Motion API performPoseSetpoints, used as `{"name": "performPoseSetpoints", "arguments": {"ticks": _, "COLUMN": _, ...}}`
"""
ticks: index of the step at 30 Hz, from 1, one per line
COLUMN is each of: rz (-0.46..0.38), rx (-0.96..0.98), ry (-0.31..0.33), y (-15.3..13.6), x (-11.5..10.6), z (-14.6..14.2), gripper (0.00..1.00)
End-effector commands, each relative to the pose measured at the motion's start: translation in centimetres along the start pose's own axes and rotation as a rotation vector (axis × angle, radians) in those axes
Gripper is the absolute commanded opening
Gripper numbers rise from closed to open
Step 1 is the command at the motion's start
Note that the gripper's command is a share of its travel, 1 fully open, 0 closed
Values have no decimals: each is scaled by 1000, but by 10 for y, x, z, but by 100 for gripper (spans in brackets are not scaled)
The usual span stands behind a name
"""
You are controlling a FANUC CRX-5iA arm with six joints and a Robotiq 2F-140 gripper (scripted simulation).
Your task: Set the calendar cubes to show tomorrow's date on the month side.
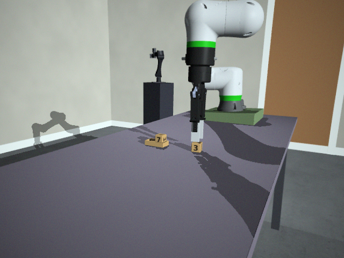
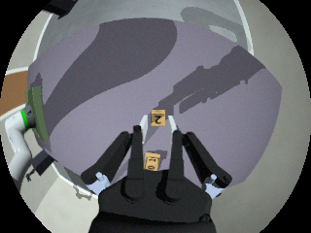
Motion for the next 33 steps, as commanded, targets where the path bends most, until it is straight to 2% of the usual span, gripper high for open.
{"name": "performPoseSetpoints", "arguments": {"ticks": 1, "rz": 0, "rx": 0, "ry": -1, "y": 0, "x": 0, "z": 0, "gripper": 36}}
{"name": "performPoseSetpoints", "arguments": {"ticks": 9, "rz": 0, "rx": 0, "ry": -1, "y": 0, "x": 3, "z": 0, "gripper": 36}}
{"name": "performPoseSetpoints", "arguments": {"ticks": 21, "rz": 0, "rx": 0, "ry": -1, "y": 0, "x": 23, "z": 0, "gripper": 36}}
{"name": "performPoseSetpoints", "arguments": {"ticks": 33, "rz": 0, "rx": 0, "ry": -1, "y": 0, "x": 30, "z": 0, "gripper": 36}}
Point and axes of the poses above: the point where the finger pads meet when closed, its own x axis out along the fingers, its own z axis across the jaws, y = z × x, the point moved 10 cm from there along -x, back along the fingers, and after that the axes turned 12 degrees about x, right-handed, at the moved point
